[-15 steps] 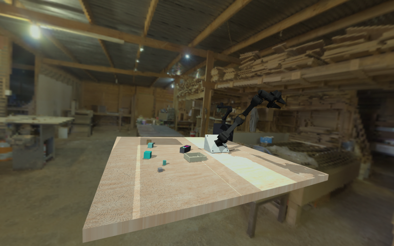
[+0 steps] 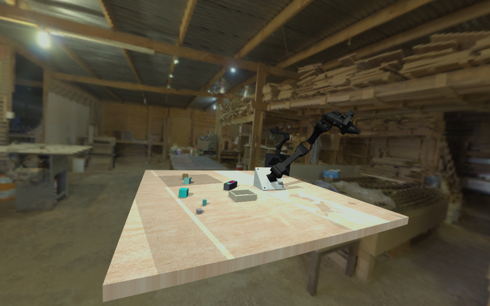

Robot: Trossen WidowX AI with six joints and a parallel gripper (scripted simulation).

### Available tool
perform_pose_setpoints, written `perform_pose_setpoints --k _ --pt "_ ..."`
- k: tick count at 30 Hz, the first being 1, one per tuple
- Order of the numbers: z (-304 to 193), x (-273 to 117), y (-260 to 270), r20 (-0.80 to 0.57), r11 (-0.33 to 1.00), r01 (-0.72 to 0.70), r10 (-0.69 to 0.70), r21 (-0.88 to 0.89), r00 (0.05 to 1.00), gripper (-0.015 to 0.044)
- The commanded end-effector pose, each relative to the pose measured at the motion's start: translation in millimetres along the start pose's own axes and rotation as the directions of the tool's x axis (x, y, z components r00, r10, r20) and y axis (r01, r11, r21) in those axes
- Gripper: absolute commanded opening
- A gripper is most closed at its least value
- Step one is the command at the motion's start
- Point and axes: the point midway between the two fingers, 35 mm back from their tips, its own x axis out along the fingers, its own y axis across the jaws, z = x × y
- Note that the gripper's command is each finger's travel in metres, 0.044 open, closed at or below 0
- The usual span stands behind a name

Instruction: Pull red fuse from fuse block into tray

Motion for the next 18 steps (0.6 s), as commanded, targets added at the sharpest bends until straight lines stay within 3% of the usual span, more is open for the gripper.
perform_pose_setpoints --k 1,9,18 --pt "-21 9 -60 -0.010 0.985 0.120 -0.120 0.125 0.993 0.0073" --pt "-79 1 -173 -0.098 0.872 0.341 -0.328 0.350 0.940 0.0073" --pt "-160 -40 -274 -0.230 0.649 0.570 -0.535 0.504 0.813 0.0073"
